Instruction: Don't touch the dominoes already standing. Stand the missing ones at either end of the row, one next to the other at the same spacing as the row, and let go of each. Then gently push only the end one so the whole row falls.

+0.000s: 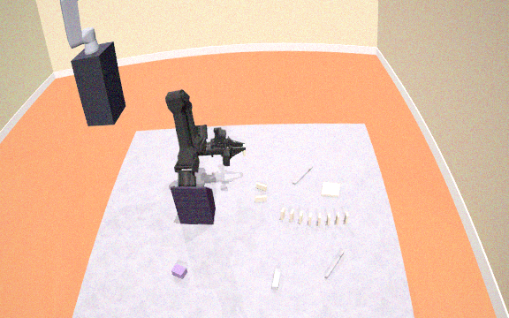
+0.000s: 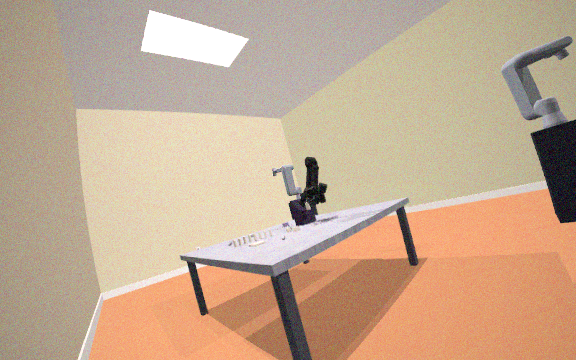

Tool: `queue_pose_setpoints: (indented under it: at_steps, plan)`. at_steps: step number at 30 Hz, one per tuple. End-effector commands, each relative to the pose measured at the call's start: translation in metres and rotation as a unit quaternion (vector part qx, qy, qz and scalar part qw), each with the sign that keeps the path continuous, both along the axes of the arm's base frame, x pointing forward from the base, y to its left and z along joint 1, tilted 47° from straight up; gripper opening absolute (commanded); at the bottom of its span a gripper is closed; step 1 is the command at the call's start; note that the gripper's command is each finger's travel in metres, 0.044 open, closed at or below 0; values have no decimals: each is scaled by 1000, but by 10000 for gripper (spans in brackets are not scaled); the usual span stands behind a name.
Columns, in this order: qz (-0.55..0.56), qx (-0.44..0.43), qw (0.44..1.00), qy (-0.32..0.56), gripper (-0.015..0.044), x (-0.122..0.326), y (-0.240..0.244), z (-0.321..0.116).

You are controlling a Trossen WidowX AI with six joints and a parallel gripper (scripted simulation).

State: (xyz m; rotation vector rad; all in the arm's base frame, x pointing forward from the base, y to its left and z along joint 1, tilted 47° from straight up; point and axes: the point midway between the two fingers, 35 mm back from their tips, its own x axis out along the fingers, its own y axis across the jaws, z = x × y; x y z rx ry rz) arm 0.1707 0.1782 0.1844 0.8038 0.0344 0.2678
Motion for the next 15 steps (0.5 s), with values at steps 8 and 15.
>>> queue_pose_setpoints:
  at_steps: [8, 15]
  plan:
    - [-3, 6, 1000, 1, 107, 0, -1, 0]
    - [-2, 6, 1000, 5, 107, 1, 8, -3]
